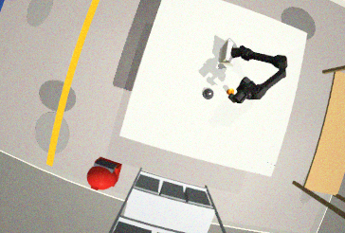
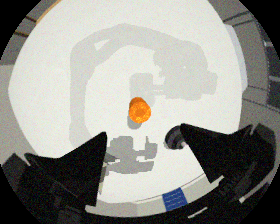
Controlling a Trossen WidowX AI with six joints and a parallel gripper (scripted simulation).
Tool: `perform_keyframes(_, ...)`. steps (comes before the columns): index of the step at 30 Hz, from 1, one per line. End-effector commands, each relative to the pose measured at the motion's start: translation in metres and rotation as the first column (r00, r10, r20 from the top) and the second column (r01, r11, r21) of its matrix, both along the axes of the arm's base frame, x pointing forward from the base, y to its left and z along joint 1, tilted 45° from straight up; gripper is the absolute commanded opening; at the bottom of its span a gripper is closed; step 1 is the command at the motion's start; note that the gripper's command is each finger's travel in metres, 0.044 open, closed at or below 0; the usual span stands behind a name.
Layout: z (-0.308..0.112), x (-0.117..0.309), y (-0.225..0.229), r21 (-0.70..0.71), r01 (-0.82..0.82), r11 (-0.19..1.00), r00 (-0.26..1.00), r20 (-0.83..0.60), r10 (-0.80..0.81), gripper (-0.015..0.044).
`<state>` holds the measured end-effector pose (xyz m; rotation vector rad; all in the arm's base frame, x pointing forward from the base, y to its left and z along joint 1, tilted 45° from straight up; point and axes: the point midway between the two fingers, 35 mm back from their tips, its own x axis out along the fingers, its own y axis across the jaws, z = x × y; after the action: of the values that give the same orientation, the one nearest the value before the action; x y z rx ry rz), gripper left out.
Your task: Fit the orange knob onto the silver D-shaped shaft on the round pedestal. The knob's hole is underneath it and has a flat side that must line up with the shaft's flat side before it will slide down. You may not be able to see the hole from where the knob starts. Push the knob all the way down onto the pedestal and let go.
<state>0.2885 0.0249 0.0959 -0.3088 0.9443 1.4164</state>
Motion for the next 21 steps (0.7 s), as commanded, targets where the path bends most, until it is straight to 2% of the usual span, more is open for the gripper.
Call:
perform_keyframes(1, -0.0003, 0.0004, -0.0006, -0.123, 0.332, 0.935, 0.879, -0.319, -0.354, 0.0440)
perform_keyframes(5, -0.0005, 0.0005, -0.0003, -0.284, 0.525, 0.802, 0.628, -0.507, -0.590, 0.0440)
perform_keyframes(9, -0.0006, 0.0006, 0.0000, -0.479, 0.623, 0.619, 0.280, -0.602, -0.748, 0.0440)
perform_keyframes(15, -0.0008, 0.0007, 0.0003, -0.650, 0.618, 0.441, -0.057, -0.597, -0.800, 0.0440)
perform_keyframes(21, -0.0010, 0.0008, 0.0006, -0.804, 0.531, 0.269, -0.385, -0.511, -0.768, 0.0440)
